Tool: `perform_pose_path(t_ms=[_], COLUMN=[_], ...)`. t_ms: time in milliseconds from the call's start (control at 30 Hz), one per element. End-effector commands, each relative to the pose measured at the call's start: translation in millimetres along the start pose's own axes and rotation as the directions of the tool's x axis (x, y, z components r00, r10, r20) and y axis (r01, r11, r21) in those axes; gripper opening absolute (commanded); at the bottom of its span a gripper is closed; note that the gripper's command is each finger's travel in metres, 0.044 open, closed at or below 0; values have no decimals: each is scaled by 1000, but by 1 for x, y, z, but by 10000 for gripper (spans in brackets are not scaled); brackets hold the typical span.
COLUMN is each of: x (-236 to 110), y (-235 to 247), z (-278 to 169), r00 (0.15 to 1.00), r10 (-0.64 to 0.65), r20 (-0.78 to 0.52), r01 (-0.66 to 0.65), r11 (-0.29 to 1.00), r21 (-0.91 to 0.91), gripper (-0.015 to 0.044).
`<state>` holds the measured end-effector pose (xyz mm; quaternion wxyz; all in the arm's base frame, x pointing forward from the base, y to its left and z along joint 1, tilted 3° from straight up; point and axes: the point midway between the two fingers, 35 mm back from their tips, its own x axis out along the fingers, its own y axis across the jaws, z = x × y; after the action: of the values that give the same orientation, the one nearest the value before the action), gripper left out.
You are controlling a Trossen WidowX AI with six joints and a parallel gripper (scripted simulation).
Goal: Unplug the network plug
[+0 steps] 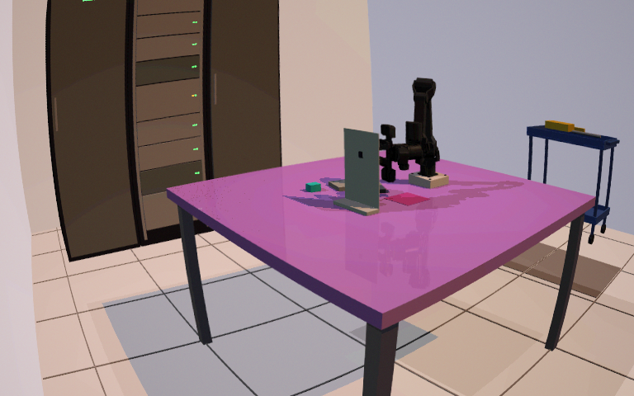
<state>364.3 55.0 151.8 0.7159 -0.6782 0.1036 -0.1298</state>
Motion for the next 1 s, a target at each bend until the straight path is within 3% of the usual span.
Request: perform_pose_path(t_ms=[0, 300, 967], x=[0, 0, -10], y=[0, 0, 0], z=[1, 1, -2], r00=[1000, 1000, 1000], r10=[1, 1, 2], r20=[3, 3, 3], r01=[-1, -1, -2], r11=[1000, 1000, 1000], r21=[5, 5, 5], gripper=[56, 0, 0])
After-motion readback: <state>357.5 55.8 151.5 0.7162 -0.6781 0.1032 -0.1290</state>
